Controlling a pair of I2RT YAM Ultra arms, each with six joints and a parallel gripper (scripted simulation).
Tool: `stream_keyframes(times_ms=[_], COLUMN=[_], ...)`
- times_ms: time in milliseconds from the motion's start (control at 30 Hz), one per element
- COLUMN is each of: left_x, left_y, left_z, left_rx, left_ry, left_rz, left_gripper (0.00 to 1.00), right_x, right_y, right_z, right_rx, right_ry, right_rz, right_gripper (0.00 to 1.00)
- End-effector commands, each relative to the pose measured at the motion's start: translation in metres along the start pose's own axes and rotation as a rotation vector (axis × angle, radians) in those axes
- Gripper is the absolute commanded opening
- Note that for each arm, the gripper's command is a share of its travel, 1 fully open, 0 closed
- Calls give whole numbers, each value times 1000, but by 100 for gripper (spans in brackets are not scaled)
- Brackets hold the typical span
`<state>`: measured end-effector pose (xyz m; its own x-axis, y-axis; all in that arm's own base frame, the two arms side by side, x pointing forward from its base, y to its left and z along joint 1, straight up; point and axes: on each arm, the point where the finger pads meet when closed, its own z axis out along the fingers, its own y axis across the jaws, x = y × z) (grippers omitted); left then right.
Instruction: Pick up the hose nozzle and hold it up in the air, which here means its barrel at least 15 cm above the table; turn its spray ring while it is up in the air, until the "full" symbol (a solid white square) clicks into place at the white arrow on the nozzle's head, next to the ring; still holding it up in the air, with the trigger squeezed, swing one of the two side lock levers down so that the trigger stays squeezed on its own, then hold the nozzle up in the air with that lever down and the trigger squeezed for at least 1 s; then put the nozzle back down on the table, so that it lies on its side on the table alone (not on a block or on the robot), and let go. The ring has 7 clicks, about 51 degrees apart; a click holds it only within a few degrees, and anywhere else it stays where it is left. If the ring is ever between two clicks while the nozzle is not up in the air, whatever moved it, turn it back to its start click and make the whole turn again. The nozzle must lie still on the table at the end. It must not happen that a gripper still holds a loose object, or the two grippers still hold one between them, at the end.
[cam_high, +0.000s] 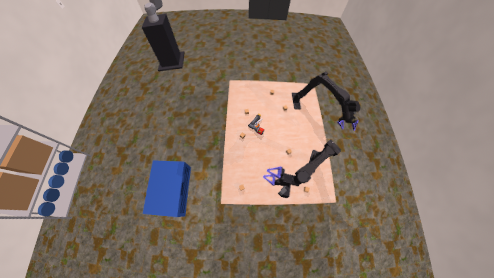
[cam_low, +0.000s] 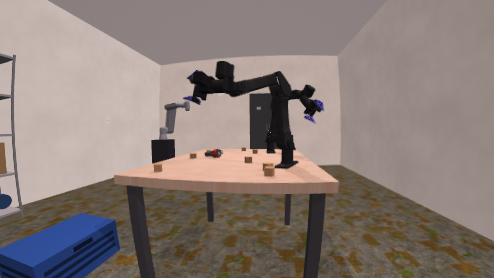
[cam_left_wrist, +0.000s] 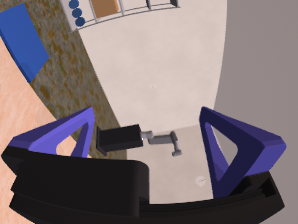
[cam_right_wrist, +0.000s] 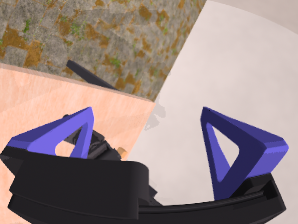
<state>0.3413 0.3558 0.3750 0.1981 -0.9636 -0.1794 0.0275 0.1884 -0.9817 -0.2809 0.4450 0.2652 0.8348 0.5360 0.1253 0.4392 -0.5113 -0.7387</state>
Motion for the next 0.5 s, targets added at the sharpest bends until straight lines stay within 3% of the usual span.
stream_keyframes(times_ms=[0,67,133,233,367,467], left_x=[14,18,26,30,38,41], left_y=[-25,-35,-19,-40,-25,-50], left_z=[4,7,8,12,14,16], left_rx=[26,39,12,41,14,51], left_ry=[-4,-5,1,-3,4,1], left_rz=[93,125,112,169,157,213], left_gripper=[100,100,100,100,100,100], right_x=[32,47,61,82,96,115], right_y=[-11,-12,-10,-7,-5,-1], right_z=[-16,-19,-22,-26,-29,-33], right_rx=[61,75,84,95,105,114], right_ry=[39,60,79,109,130,157], right_rz=[104,146,187,247,286,335], right_gripper=[100,100,100,100,100,100])
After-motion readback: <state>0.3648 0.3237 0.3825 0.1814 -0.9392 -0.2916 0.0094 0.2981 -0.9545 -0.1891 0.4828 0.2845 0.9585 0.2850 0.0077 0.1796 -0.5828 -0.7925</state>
